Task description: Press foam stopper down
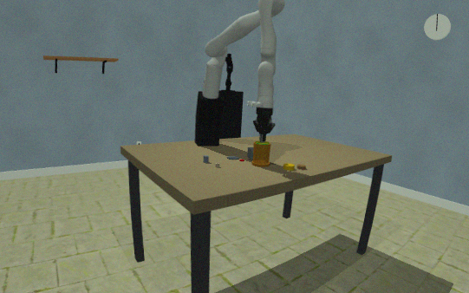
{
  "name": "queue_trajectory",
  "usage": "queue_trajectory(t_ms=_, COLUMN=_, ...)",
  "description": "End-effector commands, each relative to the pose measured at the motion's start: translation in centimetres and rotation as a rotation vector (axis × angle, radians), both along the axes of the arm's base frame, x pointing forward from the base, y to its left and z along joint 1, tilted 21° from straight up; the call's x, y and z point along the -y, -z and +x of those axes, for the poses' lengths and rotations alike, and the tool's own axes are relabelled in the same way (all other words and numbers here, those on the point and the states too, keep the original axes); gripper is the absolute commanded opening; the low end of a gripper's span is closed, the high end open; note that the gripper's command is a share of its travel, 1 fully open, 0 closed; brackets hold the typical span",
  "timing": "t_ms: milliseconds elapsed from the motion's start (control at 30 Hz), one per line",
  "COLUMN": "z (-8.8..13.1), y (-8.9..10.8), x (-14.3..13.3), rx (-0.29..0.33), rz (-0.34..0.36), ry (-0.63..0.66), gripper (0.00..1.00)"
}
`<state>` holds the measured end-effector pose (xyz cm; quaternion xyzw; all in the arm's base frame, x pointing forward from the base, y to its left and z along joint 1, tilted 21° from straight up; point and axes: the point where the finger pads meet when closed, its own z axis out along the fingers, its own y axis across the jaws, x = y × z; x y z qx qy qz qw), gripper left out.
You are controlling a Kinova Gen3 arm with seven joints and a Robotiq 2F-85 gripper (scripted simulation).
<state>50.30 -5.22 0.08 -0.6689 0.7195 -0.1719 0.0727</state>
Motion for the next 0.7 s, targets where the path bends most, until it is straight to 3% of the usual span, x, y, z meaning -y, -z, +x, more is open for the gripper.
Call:
queue_trajectory(t_ms=0, z=0.06, y=0.18, x=0.02, rx=-0.001, rz=0.000, ry=0.000, gripper=0.00)
queue_trajectory(t_ms=667, z=0.39, y=1.10, x=0.17, rx=-0.001, rz=0.000, ry=0.000, gripper=0.00)
